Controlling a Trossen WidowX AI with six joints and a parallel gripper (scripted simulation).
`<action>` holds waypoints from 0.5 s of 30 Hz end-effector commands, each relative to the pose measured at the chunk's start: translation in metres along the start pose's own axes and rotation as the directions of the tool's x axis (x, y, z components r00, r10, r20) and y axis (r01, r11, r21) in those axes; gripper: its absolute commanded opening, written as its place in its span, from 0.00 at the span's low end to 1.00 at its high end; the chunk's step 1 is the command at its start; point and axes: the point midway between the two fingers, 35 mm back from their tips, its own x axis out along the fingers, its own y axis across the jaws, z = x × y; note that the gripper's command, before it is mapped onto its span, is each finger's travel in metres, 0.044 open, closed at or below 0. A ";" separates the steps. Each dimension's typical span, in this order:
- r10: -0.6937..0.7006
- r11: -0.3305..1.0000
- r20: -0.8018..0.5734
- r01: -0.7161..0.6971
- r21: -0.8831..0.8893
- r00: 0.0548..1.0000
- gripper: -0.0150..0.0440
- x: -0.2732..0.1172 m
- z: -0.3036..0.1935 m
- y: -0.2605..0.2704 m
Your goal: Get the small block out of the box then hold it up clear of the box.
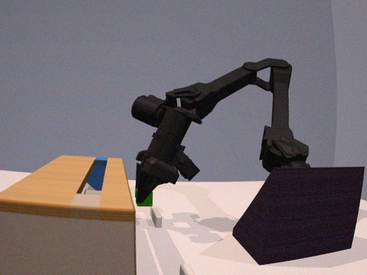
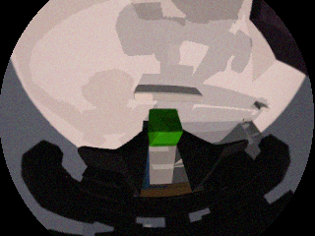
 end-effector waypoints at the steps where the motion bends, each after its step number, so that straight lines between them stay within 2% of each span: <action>1: 0.008 1.000 -0.001 -0.008 0.022 1.000 0.25 -0.021 -0.008 0.003; 7: 0.008 1.000 0.002 -0.008 -0.003 1.000 0.25 -0.025 -0.009 0.002; 15: 0.002 0.946 0.019 0.005 -0.325 1.000 0.25 -0.030 -0.010 -0.006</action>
